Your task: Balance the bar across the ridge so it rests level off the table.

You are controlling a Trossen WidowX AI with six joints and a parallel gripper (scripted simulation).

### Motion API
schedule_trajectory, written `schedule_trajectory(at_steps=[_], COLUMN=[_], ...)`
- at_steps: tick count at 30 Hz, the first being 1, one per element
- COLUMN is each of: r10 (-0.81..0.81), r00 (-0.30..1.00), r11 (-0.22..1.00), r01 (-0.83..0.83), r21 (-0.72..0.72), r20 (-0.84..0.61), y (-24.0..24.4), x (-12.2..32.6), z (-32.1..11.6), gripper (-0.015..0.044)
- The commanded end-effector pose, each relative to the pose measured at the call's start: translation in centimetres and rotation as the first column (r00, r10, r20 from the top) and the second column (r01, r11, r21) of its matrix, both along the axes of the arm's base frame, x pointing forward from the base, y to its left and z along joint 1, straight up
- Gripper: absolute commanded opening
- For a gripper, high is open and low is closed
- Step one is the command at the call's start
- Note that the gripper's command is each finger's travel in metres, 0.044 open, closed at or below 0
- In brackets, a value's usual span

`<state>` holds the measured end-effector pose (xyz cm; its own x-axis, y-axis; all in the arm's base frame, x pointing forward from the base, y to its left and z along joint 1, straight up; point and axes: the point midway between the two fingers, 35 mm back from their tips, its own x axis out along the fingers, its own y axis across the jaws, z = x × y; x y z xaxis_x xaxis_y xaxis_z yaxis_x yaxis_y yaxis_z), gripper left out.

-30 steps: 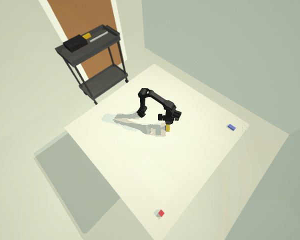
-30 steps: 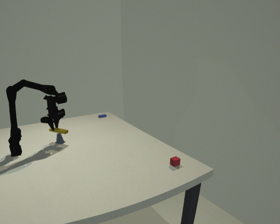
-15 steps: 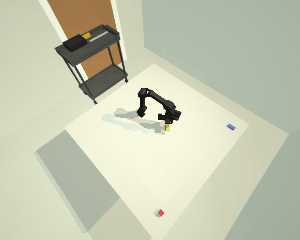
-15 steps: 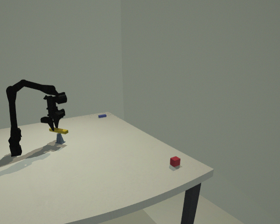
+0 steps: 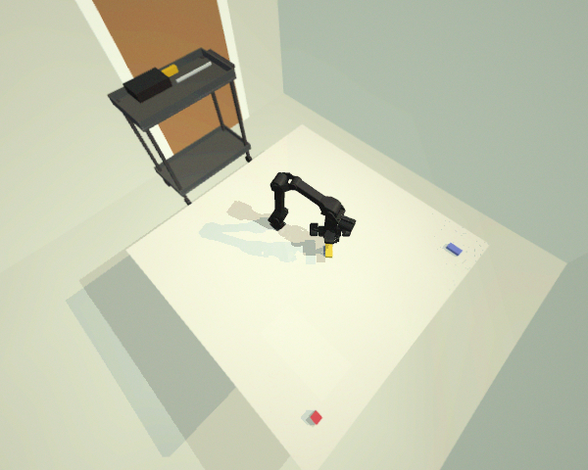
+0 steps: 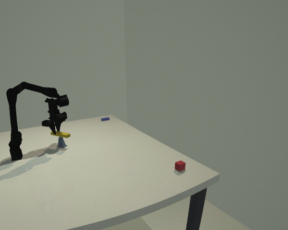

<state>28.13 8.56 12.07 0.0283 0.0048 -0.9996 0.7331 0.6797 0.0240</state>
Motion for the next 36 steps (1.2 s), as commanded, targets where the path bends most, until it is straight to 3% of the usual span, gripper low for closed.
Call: schedule_trajectory(at_steps=[1, 36], r10=[-0.006, -0.006], r00=[1.000, 1.000], r11=[1.000, 1.000], r01=[0.006, 0.006], r21=[0.003, 0.003], r20=[-0.004, -0.004], y=[0.03, 0.03], x=[-0.07, -0.05], z=[-0.17, -0.46], gripper=[0.0000, 0.0000])
